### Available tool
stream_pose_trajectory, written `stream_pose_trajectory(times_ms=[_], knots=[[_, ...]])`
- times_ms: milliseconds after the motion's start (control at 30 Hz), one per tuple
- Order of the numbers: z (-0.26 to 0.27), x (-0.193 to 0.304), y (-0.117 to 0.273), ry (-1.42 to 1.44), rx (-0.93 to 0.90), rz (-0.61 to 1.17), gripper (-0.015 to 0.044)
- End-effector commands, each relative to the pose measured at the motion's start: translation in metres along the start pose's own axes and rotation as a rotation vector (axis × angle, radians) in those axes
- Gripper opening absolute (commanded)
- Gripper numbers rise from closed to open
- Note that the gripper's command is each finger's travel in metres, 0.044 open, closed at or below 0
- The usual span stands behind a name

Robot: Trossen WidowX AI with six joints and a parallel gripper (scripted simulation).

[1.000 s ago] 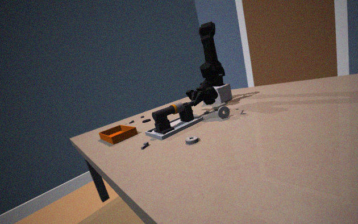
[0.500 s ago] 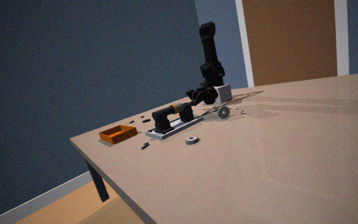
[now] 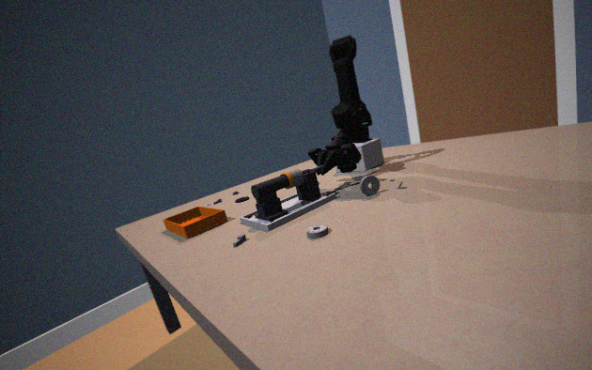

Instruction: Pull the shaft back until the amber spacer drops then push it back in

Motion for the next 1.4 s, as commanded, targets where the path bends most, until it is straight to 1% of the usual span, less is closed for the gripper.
stream_pose_trajectory(times_ms=[0,1367], knots=[[0.0005,-0.0008,0.0012,-0.004,-0.002,-0.001,0.0],[0.0006,-0.0035,0.0056,-0.004,-0.002,-0.001,0.0]])
Point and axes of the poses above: the point midway between the two fingers, 35 mm back from their tips, its own y axis back along the fingers, its own z axis across the jaws, x = y × z, the point moved 6 cm from there along y, back along the fingers, and after that the axes turned 2 degrees about -y, right-handed, at the moved point
